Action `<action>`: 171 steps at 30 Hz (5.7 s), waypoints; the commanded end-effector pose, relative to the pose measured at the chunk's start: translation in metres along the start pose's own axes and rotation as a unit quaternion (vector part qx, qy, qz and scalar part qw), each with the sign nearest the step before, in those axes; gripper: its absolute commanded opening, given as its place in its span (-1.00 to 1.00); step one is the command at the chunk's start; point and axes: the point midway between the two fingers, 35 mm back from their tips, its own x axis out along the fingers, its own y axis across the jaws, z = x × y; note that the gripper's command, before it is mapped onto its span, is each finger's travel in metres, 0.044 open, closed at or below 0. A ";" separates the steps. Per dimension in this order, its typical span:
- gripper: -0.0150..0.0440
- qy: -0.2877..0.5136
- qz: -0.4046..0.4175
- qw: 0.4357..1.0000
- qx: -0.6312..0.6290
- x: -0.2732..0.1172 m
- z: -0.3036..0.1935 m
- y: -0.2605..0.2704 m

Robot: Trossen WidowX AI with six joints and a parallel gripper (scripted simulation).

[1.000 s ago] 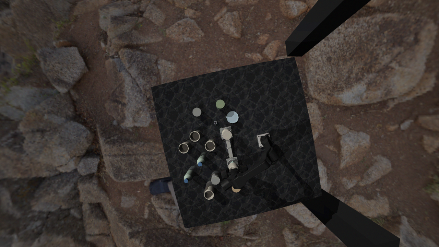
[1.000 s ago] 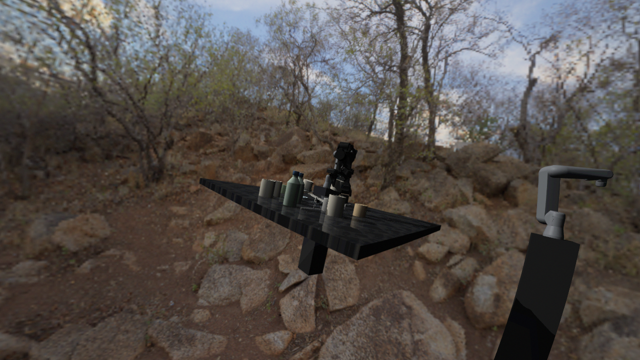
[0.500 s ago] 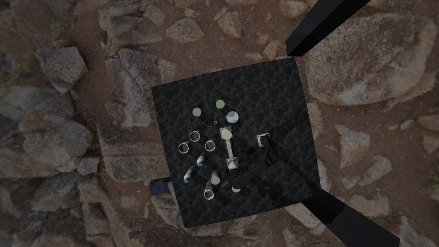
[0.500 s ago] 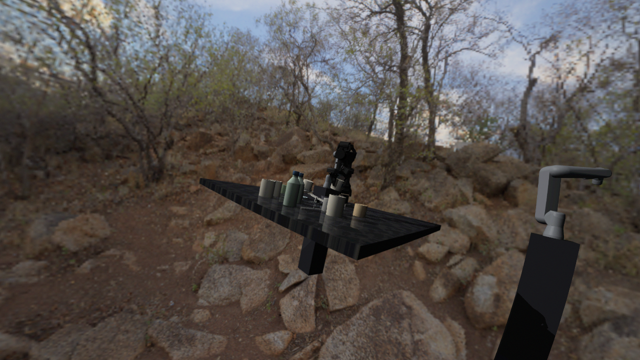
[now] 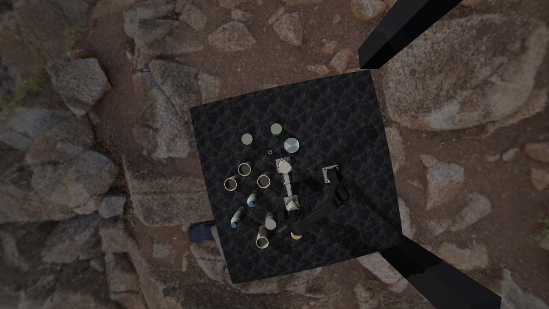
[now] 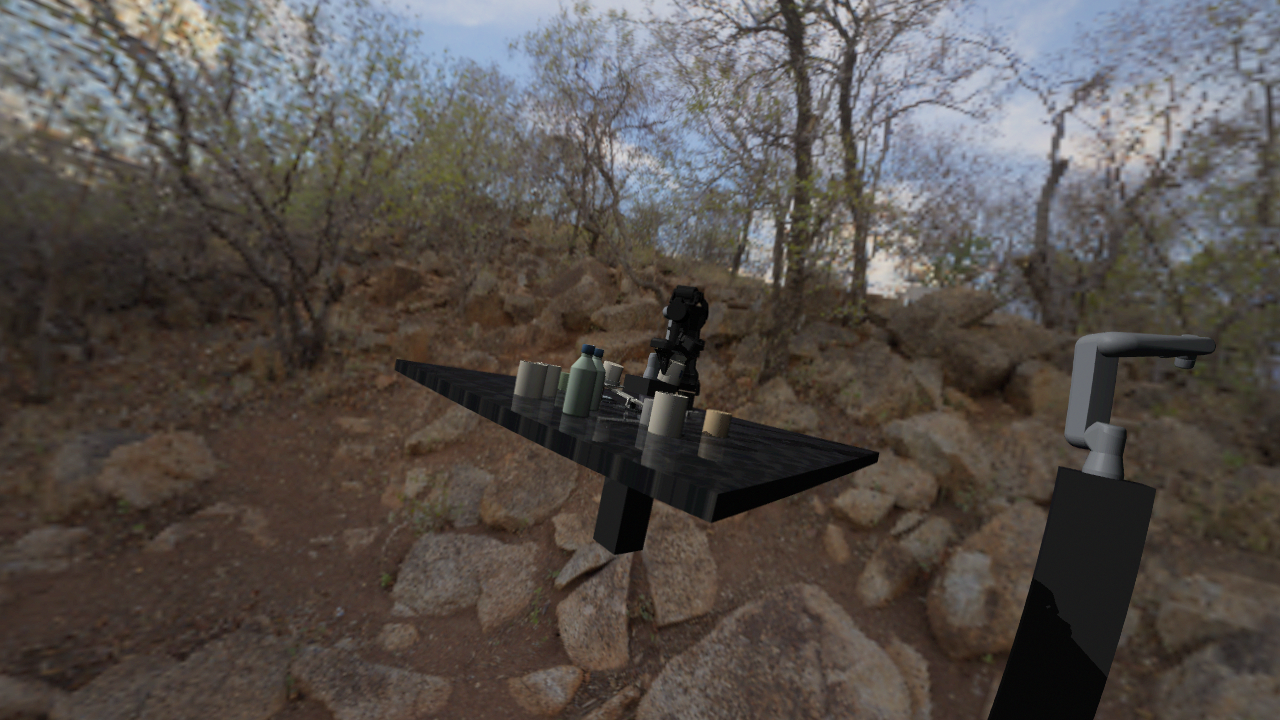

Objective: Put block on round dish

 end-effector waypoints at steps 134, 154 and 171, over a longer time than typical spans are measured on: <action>0.39 -0.030 0.007 0.947 0.321 0.050 0.077 0.055; 0.39 -0.019 0.010 0.782 0.623 0.050 0.051 0.036; 0.39 -0.010 0.008 0.568 0.823 0.050 0.027 0.021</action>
